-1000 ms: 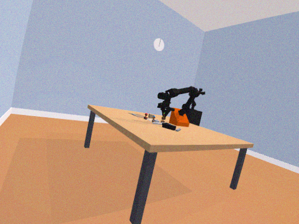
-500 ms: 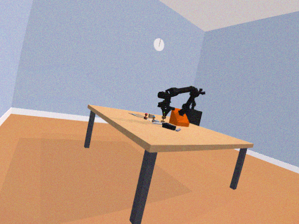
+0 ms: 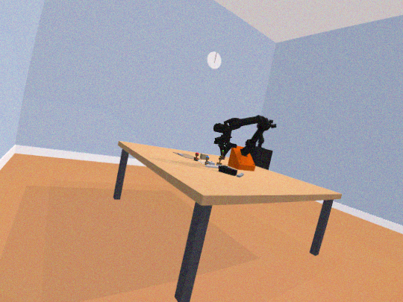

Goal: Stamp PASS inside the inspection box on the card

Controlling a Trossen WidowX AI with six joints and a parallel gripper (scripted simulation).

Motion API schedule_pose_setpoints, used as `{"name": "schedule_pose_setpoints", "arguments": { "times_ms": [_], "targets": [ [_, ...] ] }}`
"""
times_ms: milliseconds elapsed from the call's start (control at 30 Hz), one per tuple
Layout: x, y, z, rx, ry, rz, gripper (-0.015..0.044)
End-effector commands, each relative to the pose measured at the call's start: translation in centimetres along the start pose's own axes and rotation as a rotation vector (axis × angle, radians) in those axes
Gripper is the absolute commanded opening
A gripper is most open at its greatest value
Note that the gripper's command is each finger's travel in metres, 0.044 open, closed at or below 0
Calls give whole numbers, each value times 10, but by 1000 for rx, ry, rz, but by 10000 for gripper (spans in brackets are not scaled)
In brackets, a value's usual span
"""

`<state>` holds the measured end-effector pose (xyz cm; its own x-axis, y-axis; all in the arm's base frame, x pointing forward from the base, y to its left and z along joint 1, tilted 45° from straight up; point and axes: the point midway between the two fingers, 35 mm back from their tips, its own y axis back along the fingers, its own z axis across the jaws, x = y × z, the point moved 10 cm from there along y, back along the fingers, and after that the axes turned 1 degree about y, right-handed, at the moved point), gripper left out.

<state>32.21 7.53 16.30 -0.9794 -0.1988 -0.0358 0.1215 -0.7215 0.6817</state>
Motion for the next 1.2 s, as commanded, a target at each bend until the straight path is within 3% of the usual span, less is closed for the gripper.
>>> {"name": "schedule_pose_setpoints", "arguments": {
  "times_ms": [0, 533, 1167],
  "targets": [
    [14, 3, -7, 1, 6, -6, 0],
    [72, 0, -35, -3, 4, -4, 0],
    [72, -10, -36, -2, 3, -4, 0]
  ]
}}
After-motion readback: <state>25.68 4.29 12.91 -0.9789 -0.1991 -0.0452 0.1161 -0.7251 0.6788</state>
